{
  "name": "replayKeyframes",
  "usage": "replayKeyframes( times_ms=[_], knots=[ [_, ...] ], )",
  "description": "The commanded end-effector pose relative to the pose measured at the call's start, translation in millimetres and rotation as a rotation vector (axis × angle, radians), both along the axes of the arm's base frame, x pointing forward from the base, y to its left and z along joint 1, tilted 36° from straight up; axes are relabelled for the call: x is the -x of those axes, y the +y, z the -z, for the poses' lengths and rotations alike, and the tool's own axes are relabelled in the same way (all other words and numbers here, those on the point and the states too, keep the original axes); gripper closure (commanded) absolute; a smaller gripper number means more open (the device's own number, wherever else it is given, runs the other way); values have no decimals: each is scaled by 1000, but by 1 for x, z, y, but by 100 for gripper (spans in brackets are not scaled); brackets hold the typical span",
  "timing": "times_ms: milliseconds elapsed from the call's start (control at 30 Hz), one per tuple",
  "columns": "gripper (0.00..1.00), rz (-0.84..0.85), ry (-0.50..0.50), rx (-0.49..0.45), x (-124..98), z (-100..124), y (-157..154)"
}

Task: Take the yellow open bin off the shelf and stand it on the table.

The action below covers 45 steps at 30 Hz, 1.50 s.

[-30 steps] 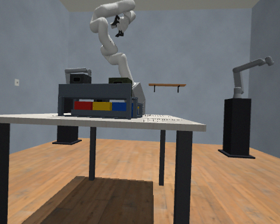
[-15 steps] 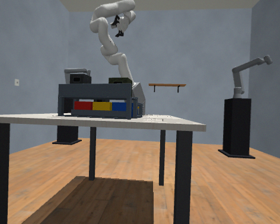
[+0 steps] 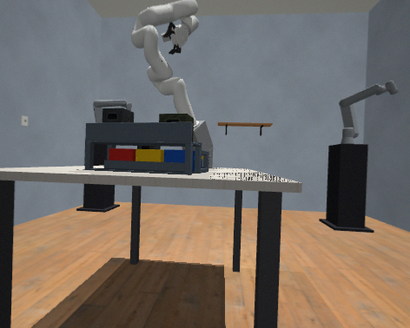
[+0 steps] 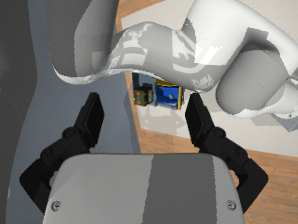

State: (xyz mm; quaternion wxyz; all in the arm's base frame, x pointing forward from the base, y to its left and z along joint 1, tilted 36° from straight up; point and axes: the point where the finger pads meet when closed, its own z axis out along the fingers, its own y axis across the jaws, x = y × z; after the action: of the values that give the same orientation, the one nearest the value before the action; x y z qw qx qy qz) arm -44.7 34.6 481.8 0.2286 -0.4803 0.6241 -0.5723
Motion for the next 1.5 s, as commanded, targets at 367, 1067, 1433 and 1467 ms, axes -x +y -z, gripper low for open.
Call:
replayKeyframes(
  times_ms=[367,1067,1433,1467],
  knots=[
    [0,-120,-2,230,17,-2,-47],
    [0,-121,-2,230,17,-2,-47],
    [0,-121,-2,230,17,-2,-47],
    [0,-121,-2,230,17,-2,-47]
  ],
)
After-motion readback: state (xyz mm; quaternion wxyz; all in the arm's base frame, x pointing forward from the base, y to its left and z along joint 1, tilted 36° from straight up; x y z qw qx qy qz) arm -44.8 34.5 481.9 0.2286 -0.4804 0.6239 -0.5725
